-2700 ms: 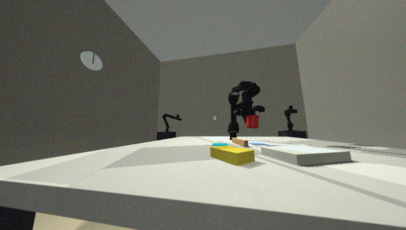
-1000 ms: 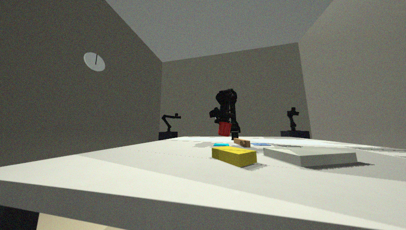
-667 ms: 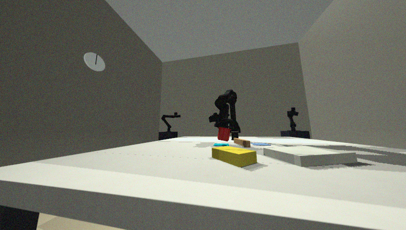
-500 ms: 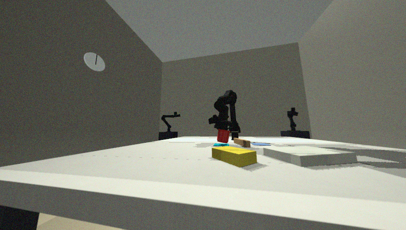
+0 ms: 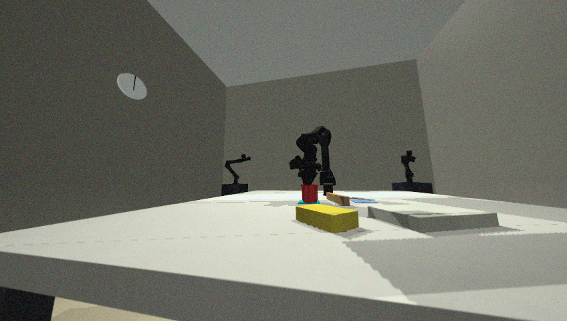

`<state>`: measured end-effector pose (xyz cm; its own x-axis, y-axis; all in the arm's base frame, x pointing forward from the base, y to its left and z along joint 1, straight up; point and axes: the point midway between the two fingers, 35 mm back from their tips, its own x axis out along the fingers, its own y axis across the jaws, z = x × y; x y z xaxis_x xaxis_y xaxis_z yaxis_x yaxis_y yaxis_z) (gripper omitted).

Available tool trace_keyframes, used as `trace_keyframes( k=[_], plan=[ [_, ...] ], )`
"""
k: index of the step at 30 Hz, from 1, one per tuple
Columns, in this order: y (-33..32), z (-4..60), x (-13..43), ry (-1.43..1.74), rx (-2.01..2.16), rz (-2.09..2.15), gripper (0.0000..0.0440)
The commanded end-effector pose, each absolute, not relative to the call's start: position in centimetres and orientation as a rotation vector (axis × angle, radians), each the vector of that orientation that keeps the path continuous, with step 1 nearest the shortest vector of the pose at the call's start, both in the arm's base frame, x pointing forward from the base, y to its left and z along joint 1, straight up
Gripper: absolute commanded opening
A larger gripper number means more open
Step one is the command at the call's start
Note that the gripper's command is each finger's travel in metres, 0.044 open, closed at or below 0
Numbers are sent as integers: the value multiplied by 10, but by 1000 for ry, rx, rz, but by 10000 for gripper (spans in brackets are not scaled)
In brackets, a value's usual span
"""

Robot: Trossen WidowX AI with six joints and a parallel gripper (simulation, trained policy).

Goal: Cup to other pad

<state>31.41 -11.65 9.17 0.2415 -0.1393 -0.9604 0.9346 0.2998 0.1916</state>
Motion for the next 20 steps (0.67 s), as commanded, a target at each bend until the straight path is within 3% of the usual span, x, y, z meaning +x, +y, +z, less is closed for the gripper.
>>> trace_keyframes(
  k=[1, 15, 20],
  plan=[
    [-116, 96, 310, 1044, 982, -907, 189],
    [-123, 139, 302, 946, 1026, -875, 279],
    [-128, 155, 301, 912, 1042, -876, 386]
  ],
)
